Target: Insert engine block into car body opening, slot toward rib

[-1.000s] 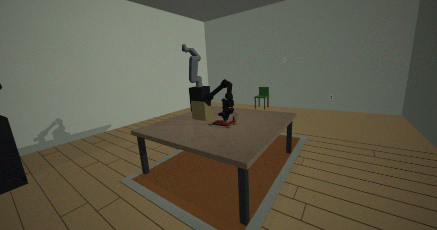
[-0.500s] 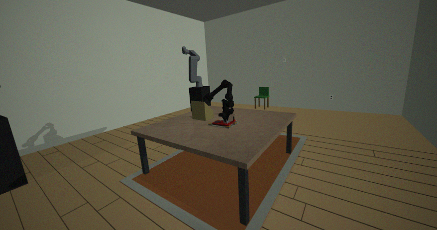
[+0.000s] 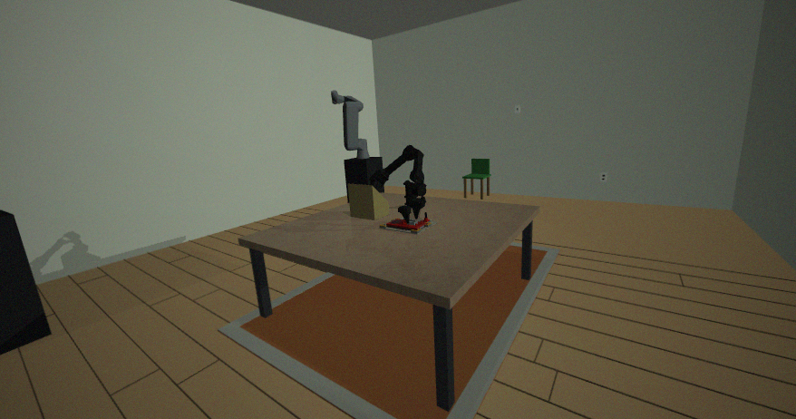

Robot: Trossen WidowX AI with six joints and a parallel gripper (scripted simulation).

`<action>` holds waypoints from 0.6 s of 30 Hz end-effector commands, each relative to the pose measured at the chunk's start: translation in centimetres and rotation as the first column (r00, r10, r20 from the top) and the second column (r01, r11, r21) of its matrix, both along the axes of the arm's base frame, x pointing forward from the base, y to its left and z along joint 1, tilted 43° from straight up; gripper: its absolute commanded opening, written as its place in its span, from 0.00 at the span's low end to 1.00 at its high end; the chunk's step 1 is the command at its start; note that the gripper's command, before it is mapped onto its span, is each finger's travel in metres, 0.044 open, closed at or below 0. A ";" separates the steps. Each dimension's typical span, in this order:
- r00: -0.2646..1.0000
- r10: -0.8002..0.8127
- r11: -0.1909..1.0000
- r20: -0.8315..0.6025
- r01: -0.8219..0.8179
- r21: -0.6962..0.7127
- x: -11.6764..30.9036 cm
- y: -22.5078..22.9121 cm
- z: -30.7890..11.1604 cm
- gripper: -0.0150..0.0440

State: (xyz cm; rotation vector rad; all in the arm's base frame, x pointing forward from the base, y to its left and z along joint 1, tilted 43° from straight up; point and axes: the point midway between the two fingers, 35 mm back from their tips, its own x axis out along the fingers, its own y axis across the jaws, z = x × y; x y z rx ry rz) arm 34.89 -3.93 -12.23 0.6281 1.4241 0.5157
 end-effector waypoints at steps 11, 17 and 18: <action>1.000 -0.004 1.000 -0.001 0.004 0.002 -0.2 -1.0 1.1 1.00; 1.000 -0.004 1.000 -0.001 0.004 0.002 -0.2 -1.0 1.1 0.73; 1.000 -0.004 1.000 -0.001 0.004 0.002 -0.2 -1.0 1.1 0.69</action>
